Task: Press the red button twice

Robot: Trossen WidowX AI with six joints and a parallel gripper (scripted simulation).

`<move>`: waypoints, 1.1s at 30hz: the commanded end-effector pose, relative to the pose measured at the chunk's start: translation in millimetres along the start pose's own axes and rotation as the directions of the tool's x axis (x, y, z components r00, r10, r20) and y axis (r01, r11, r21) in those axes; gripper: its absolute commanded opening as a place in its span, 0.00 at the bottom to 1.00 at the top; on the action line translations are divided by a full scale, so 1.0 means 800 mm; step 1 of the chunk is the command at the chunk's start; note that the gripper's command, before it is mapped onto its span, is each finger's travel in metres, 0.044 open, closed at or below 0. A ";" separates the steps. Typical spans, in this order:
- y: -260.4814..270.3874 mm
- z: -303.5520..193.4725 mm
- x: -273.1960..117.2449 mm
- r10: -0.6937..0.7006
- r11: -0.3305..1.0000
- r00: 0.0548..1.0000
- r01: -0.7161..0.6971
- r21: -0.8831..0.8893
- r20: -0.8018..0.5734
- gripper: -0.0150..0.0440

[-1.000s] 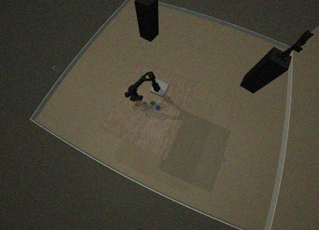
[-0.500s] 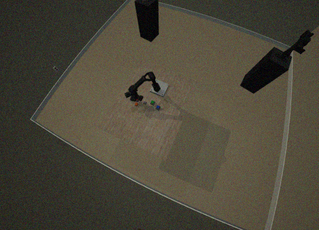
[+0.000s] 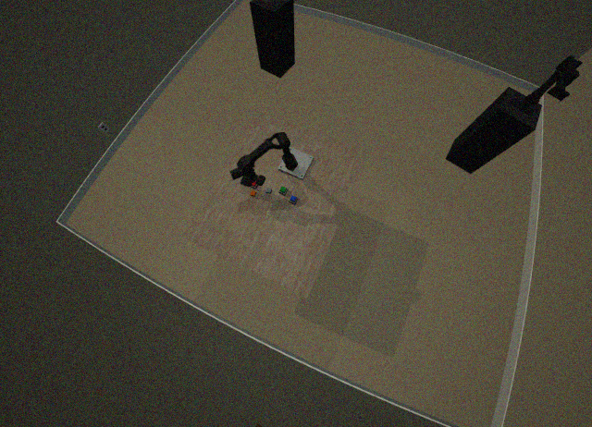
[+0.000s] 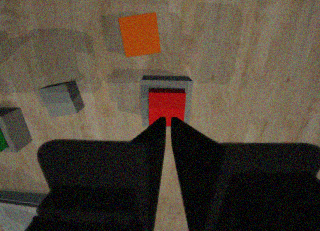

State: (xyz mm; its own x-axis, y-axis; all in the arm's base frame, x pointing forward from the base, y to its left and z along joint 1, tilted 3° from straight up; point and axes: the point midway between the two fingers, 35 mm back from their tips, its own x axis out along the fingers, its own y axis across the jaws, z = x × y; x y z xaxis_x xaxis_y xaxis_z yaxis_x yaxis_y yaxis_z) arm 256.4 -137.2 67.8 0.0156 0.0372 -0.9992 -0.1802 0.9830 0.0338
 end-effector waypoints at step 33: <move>0.000 0.001 0.037 0.002 1.000 1.000 -0.002 0.000 0.003 0.29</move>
State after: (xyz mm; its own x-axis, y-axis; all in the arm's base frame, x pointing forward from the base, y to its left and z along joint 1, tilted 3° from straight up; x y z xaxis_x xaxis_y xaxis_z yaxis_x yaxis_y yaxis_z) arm 257.9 -137.1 39.5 0.0199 0.0349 -0.9992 -0.1832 0.9826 0.0306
